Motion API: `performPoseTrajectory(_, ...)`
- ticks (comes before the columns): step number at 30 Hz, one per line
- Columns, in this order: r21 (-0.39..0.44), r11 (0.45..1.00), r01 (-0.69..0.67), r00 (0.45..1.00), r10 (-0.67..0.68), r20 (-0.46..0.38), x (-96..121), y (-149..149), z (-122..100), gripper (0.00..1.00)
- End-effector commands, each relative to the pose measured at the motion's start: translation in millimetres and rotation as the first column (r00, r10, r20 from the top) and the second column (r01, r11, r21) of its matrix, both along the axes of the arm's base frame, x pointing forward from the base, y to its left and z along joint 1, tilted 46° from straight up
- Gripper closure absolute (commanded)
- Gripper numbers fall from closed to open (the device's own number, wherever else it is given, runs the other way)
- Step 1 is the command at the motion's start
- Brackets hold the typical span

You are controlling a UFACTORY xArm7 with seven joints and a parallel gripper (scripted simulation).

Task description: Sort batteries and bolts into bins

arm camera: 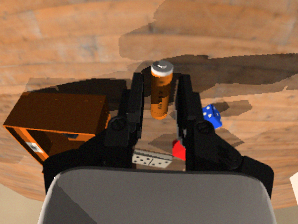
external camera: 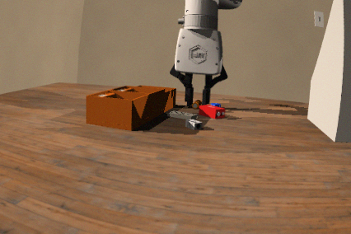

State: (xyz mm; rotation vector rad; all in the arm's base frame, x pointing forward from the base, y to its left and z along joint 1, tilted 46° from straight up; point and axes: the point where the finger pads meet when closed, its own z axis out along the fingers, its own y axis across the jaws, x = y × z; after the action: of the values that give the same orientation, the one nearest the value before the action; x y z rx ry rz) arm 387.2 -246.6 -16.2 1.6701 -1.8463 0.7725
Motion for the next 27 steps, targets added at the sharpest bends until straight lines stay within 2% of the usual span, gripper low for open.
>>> performPoseTrajectory(1, 0.001, 1.000, -0.003, 1.000, 0.003, 0.002, 1.6, 1.1, 0.1, 0.72)
performPoseTrajectory(8, 0.001, 1.000, -0.003, 1.000, 0.003, 0.002, 1.4, 1.0, 0.1, 0.72)
performPoseTrajectory(9, 0.001, 1.000, -0.003, 1.000, 0.003, 0.002, 1.4, 1.0, 0.1, 1.00)
performPoseTrajectory(27, 0.001, 1.000, -0.003, 1.000, 0.003, 0.002, 1.5, 1.1, 0.1, 1.00)
